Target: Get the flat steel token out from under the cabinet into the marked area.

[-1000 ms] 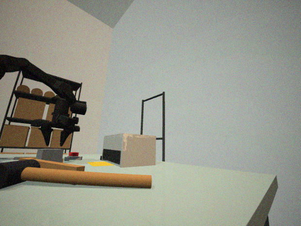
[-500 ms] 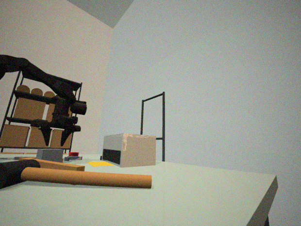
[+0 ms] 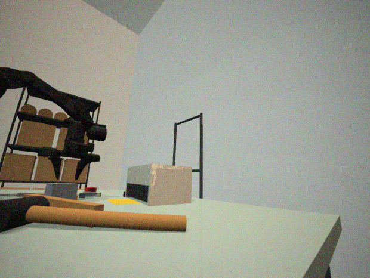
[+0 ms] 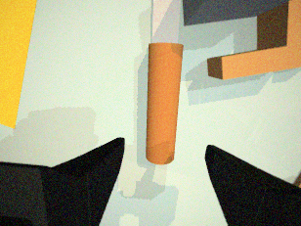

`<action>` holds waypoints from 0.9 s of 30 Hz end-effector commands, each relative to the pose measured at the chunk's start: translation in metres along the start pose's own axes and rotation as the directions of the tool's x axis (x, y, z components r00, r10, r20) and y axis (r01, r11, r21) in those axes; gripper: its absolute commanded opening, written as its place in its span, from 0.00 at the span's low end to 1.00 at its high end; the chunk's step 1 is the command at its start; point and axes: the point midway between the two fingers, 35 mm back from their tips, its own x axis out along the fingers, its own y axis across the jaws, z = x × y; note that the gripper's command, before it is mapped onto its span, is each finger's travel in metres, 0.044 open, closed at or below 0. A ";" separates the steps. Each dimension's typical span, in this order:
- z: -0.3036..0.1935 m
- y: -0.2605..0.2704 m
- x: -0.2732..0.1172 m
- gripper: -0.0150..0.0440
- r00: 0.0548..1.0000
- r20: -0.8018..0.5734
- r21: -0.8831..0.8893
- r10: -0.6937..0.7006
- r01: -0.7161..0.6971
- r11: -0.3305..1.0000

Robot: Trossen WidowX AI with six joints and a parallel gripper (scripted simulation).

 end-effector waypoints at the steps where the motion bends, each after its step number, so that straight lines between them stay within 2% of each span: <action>1: -0.001 0.000 0.000 0.71 1.000 -0.005 0.036 0.000 0.000 0.999; 5: -0.001 0.000 0.001 0.71 1.000 -0.005 0.055 0.000 0.000 0.998; 13: -0.009 0.001 0.025 0.71 1.000 -0.006 -0.046 0.000 -0.001 0.999; 27: -0.009 0.001 0.039 0.71 1.000 -0.006 -0.046 0.000 -0.001 0.999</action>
